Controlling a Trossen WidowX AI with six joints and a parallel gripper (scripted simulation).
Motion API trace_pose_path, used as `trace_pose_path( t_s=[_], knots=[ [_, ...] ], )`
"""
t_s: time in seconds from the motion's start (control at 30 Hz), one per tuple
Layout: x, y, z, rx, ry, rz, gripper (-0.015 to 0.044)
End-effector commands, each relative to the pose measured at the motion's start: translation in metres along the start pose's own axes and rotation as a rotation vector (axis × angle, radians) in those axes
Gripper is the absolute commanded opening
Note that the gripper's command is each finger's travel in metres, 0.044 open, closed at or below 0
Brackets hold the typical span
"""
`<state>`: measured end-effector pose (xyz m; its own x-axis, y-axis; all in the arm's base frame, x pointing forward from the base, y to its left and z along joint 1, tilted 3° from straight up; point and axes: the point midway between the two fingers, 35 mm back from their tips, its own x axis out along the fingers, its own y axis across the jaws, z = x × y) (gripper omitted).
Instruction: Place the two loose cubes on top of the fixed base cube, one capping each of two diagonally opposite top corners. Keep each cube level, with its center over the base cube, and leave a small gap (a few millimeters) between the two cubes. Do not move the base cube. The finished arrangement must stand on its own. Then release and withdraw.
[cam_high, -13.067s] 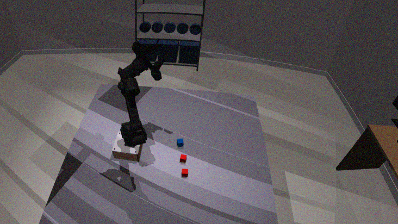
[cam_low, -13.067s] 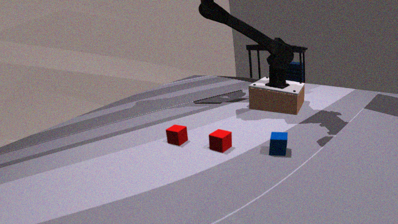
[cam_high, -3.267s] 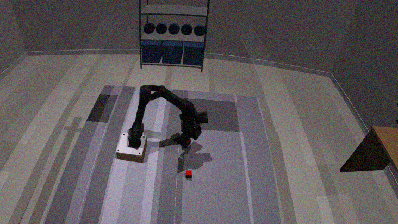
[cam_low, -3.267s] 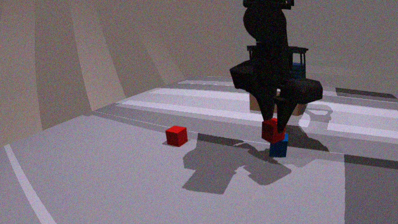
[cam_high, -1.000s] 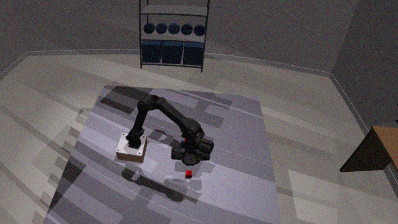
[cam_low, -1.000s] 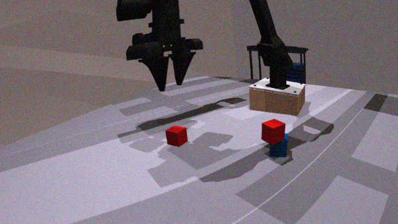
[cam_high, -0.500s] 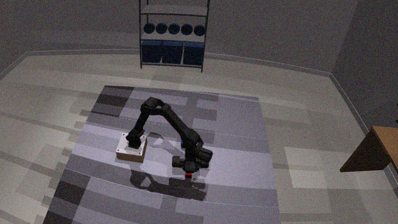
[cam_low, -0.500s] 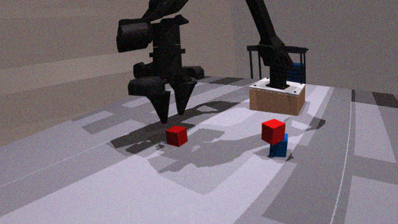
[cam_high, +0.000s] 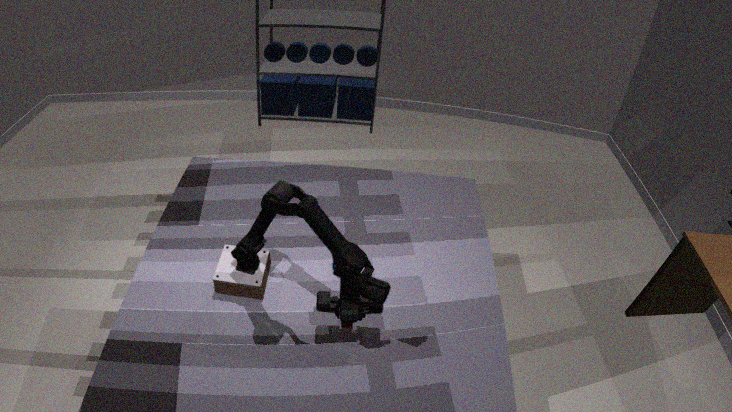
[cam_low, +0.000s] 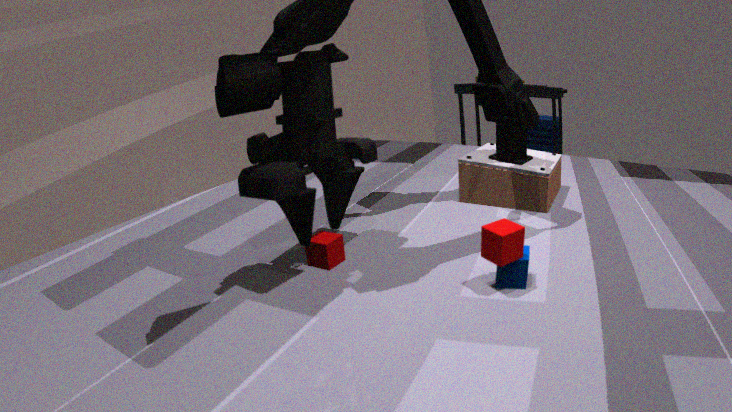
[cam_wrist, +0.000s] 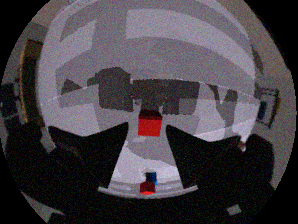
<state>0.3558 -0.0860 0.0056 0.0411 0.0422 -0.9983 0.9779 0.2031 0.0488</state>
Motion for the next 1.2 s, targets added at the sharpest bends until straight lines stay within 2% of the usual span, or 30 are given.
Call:
trace_pose_path(
  t_s=[0.0,0.27,0.47,0.63,1.17],
  knots=[
    [0.008,-0.003,-0.001,0.004,0.003,-0.009,0.0265],
    [0.019,-0.003,-0.001,0.004,0.003,-0.009,0.0265],
    [0.019,-0.003,-0.001,0.004,0.003,-0.009,0.0107],
    [0.017,-0.003,-0.001,0.004,0.003,-0.009,0.0105],
    [-0.032,0.003,0.001,0.004,0.002,-0.008,0.0105]
  ],
)
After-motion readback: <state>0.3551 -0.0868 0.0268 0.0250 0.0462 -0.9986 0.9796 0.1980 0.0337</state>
